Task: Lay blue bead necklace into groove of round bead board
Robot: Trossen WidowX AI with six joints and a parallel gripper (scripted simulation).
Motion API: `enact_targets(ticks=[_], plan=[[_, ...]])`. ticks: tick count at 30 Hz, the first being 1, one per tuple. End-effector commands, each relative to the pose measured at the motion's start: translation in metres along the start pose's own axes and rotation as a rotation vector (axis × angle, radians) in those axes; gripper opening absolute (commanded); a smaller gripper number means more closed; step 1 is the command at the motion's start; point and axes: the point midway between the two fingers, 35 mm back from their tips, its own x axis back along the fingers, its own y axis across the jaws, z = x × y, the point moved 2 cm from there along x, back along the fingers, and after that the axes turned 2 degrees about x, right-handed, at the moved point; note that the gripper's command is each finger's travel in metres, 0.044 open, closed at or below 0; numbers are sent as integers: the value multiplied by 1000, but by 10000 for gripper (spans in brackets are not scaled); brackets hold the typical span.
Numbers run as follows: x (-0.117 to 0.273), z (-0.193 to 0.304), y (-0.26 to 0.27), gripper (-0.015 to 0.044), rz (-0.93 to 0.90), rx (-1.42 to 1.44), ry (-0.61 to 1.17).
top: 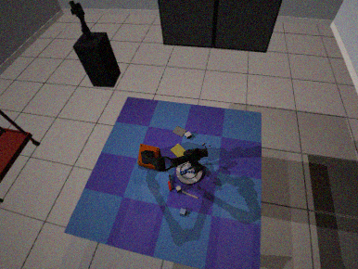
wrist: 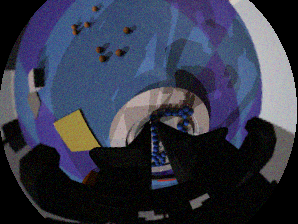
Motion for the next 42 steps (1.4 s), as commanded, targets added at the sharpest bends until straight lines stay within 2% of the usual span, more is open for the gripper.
enact_targets(ticks=[1, 37, 42], plan=[[0, 0, 0, 0, 0, -1, -1], [-2, -8, 11, 0, 2, 6, 3], [1, -8, 9, 131, 4, -1, 2]])
